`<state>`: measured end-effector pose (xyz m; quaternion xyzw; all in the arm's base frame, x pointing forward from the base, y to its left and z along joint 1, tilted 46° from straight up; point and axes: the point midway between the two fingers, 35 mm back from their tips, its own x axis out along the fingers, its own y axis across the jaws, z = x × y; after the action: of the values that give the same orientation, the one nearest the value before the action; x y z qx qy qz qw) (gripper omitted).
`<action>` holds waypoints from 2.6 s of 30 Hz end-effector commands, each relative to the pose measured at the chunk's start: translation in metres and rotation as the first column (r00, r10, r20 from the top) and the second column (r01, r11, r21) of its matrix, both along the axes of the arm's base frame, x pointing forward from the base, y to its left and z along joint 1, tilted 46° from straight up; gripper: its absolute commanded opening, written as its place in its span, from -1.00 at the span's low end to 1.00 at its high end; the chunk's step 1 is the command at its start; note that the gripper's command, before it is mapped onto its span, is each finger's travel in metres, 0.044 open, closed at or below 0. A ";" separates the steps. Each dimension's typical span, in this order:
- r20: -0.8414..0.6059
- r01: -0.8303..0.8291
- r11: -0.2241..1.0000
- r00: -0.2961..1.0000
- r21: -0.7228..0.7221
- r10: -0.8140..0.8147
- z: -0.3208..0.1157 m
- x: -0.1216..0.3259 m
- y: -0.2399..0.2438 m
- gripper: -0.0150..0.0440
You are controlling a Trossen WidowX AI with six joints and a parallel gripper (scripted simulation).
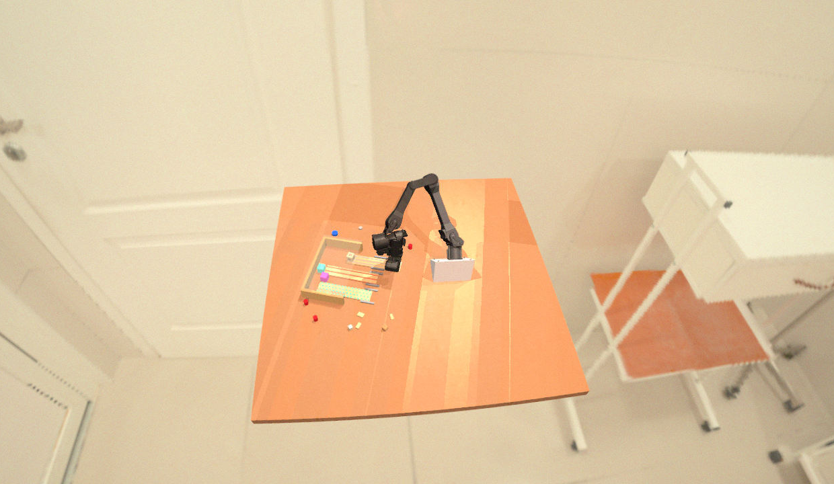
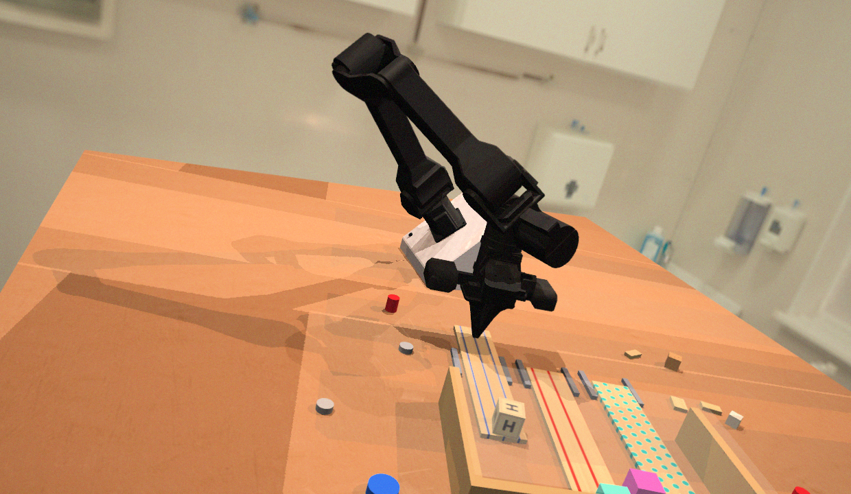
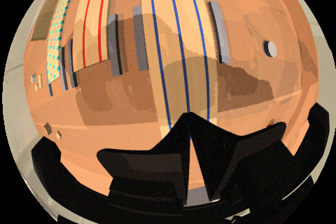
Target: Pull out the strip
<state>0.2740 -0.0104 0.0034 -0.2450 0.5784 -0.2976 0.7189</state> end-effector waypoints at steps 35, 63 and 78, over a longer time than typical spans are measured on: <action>-0.026 0.011 1.000 1.000 0.003 -0.011 -0.016 -0.062 -0.002 -0.49; -0.028 0.011 1.000 1.000 0.003 -0.011 -0.023 -0.092 -0.001 -0.49; -0.028 0.011 1.000 1.000 0.003 -0.011 -0.023 -0.092 -0.001 -0.49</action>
<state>0.1897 -0.0075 -0.0167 -0.2453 0.5792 -0.2955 0.7190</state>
